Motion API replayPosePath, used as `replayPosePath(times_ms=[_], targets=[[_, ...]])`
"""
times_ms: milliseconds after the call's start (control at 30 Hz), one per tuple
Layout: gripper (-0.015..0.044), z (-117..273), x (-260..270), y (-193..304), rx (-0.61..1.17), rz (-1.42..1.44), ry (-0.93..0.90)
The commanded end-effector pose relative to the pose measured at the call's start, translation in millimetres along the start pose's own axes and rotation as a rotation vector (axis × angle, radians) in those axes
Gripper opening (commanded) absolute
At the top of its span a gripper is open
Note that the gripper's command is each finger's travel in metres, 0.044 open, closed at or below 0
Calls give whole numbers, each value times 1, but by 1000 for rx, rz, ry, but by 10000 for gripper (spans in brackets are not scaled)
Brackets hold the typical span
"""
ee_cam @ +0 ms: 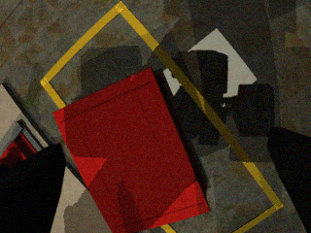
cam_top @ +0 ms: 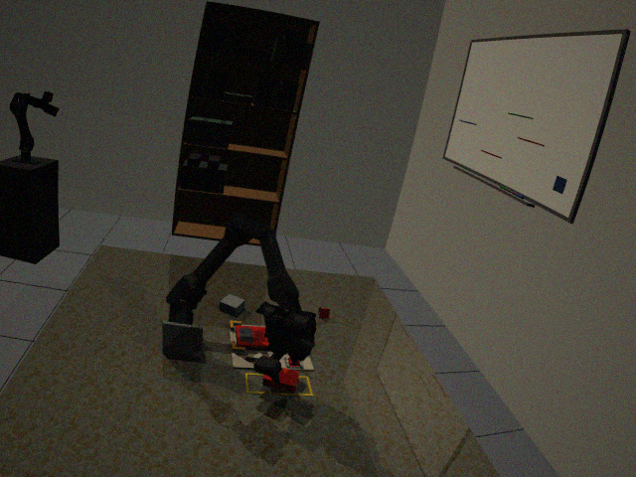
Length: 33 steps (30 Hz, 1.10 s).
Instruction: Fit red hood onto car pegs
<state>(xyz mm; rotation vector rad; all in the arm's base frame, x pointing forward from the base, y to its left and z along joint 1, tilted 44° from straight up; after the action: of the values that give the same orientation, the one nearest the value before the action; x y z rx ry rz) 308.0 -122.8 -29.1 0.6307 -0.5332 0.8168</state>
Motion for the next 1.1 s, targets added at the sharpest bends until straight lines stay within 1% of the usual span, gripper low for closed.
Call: replayPosePath(times_ms=[0,433,1067], targets=[[440,7,52,1,254,355,168],[440,7,51,1,254,355,168],[440,-10,48,3,254,355,168]])
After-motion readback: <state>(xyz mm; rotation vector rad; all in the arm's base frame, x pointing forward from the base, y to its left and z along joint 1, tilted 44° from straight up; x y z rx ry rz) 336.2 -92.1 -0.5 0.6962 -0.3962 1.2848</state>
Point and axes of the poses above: the point midway between the two fingers, 35 mm back from their tips, its own z axis back along the fingers, its own x axis across the jaws, y = z × x, the point moved 8 cm from there along z, back along the fingers, and after that the axes turned 8 degrees about -z, right-handed, at the moved point
